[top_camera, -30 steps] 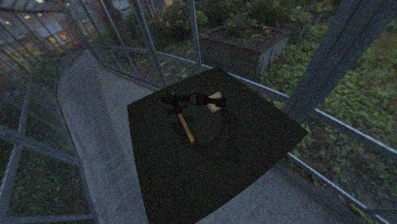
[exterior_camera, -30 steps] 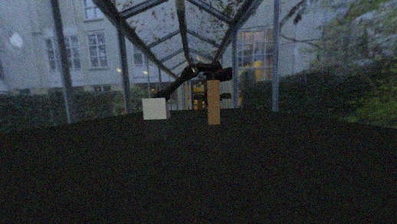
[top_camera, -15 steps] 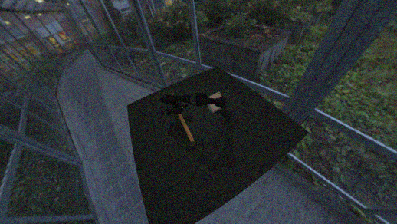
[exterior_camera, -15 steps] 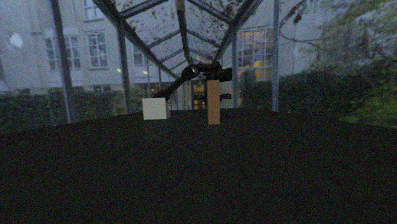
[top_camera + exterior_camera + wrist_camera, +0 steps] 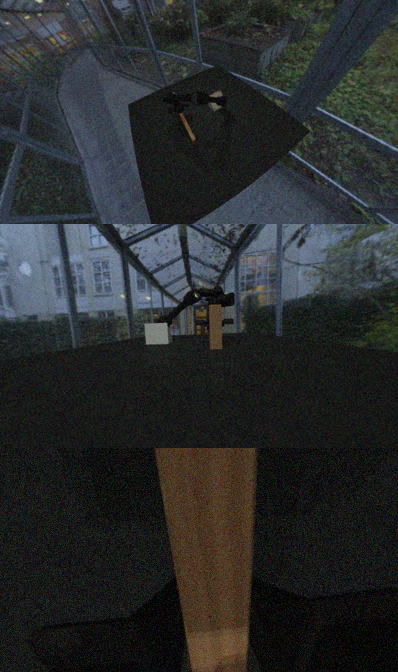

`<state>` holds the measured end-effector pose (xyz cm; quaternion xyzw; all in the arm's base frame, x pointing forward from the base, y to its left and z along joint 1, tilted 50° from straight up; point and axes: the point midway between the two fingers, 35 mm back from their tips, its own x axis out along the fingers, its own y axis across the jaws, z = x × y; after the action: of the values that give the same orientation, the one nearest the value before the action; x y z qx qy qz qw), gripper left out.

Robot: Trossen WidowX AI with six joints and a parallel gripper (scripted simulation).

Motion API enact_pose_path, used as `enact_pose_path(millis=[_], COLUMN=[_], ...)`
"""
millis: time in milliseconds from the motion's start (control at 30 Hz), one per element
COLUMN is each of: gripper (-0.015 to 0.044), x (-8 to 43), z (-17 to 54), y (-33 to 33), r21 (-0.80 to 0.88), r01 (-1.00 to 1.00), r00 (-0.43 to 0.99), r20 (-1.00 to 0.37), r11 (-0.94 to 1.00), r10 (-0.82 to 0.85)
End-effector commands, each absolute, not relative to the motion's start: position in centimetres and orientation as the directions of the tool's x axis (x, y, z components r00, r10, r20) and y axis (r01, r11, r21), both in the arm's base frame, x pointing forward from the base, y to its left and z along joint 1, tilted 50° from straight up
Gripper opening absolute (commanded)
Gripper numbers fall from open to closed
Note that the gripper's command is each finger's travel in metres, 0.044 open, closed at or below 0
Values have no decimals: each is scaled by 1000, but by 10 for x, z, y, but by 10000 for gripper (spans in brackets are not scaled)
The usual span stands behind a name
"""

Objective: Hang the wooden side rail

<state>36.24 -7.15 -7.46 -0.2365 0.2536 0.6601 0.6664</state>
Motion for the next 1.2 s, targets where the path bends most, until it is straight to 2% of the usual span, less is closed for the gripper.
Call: enact_pose_path(millis=[0, 500, 1033, 1067, 1167], gripper=[0, 0, 420, 440, 440], x=[362, 362, 362, 362, 362], z=[-76, -78, -65, -60, -50], y=[-74, -72, -84, -89, -101], r21=[21, 21, 21, 21, 21], r01=[-1000, -1000, -1000, -1000, -1000], r00=[1, 1, 0, 1, 1], r20=[-658, -658, -655, -656, -659], r11=[20, 20, 19, 19, 20], r10=[753, 753, 756, 755, 752])
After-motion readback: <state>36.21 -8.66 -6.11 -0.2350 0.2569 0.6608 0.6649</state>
